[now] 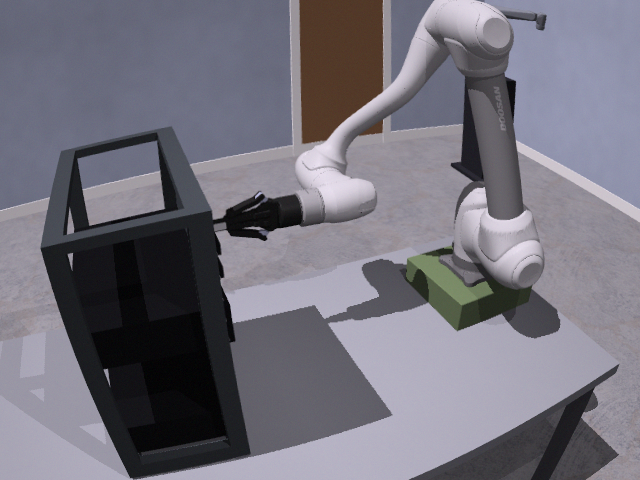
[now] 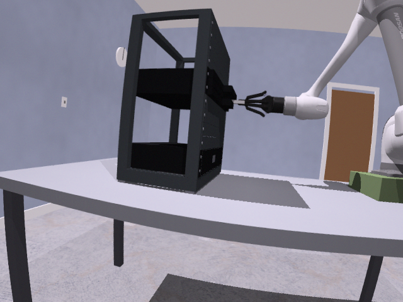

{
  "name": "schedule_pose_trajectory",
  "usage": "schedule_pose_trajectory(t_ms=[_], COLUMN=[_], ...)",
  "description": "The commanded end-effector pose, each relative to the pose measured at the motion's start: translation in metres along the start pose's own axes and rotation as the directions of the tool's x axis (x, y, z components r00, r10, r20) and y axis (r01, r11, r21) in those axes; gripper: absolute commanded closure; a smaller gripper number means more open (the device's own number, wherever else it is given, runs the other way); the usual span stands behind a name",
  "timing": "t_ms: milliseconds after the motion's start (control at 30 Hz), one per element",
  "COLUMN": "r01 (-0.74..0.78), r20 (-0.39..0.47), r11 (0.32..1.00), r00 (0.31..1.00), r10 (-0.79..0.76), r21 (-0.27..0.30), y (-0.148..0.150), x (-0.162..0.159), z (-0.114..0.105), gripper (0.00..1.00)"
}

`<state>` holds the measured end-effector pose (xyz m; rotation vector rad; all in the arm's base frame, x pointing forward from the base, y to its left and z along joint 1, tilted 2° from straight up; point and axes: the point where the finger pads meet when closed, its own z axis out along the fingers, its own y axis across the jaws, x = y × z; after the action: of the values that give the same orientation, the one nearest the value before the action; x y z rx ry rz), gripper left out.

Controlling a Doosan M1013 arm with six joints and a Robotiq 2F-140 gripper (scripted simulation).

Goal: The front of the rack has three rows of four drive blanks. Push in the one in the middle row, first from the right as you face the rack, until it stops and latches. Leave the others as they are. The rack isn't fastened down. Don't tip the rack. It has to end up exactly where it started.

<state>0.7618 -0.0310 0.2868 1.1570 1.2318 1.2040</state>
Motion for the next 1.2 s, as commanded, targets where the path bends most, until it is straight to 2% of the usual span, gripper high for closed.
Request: schedule_pose_trajectory(t_ms=[0, 1167], r01=[0.0, 0.0], r20=[0.0, 0.0], r11=[1.0, 1.0], r00=[1.0, 1.0], r10=[0.0, 0.0], r21=[0.0, 0.0], y=[0.0001, 0.0001], x=[0.0, 0.0], z=[0.0021, 0.0083], gripper=[1.0, 1.0])
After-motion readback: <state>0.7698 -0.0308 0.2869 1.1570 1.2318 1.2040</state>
